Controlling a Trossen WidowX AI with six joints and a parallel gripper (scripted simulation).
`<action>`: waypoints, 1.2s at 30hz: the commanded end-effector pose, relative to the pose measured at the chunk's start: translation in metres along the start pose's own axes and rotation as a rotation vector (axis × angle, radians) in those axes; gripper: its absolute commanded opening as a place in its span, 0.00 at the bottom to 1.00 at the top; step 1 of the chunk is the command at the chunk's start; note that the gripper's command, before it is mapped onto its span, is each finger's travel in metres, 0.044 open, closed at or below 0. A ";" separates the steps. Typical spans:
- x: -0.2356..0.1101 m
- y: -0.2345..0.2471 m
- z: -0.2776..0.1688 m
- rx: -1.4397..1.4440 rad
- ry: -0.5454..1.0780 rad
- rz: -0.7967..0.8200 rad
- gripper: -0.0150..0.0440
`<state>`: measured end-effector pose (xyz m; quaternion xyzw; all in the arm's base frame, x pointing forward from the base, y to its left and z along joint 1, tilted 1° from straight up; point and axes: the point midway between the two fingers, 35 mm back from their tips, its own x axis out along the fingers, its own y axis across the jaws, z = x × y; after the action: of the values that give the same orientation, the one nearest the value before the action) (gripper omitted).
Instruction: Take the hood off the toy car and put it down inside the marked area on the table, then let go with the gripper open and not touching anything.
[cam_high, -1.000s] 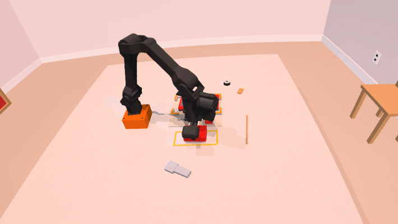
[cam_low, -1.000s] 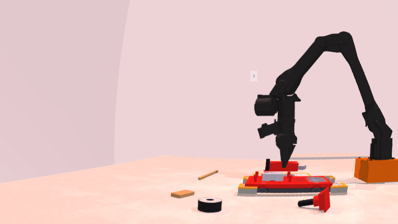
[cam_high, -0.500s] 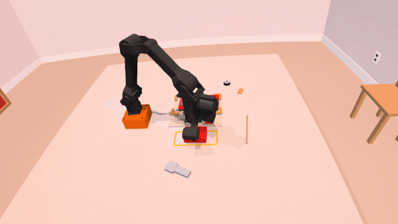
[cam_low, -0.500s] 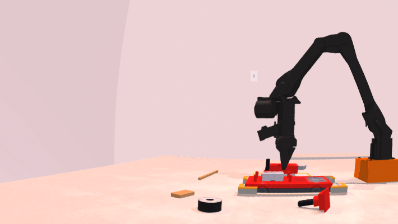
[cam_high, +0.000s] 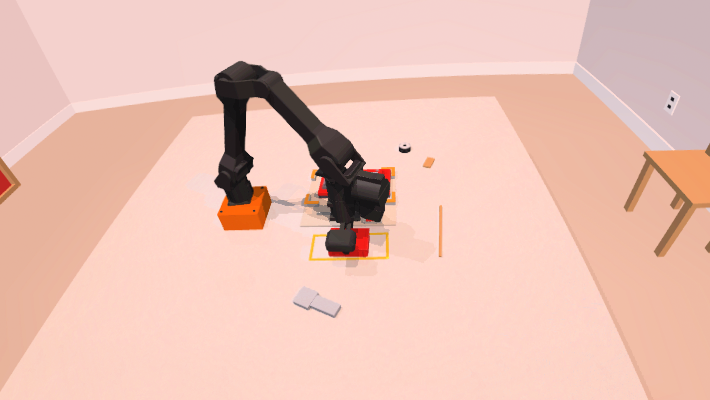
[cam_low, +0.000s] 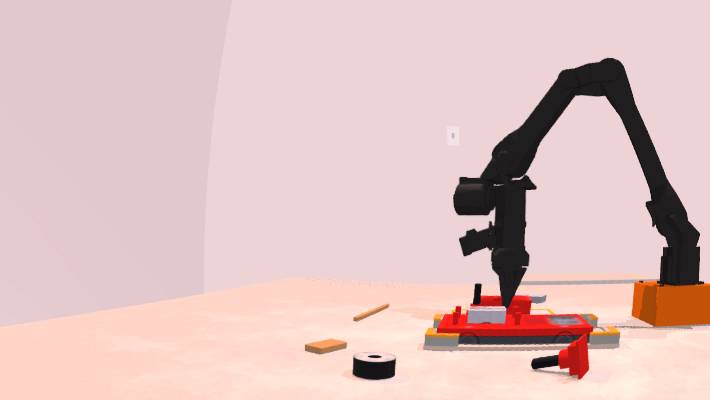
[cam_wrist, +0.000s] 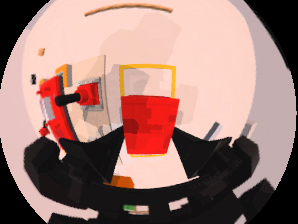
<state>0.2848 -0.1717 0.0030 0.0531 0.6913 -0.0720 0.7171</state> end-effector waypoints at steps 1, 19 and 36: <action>0.002 0.000 0.000 -0.004 0.000 -0.002 0.25; -0.007 0.000 0.001 0.000 0.000 -0.001 1.00; -0.070 0.000 0.000 0.000 -0.001 -0.005 1.00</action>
<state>0.2831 -0.1690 0.0717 0.0511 0.6905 -0.0715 0.7180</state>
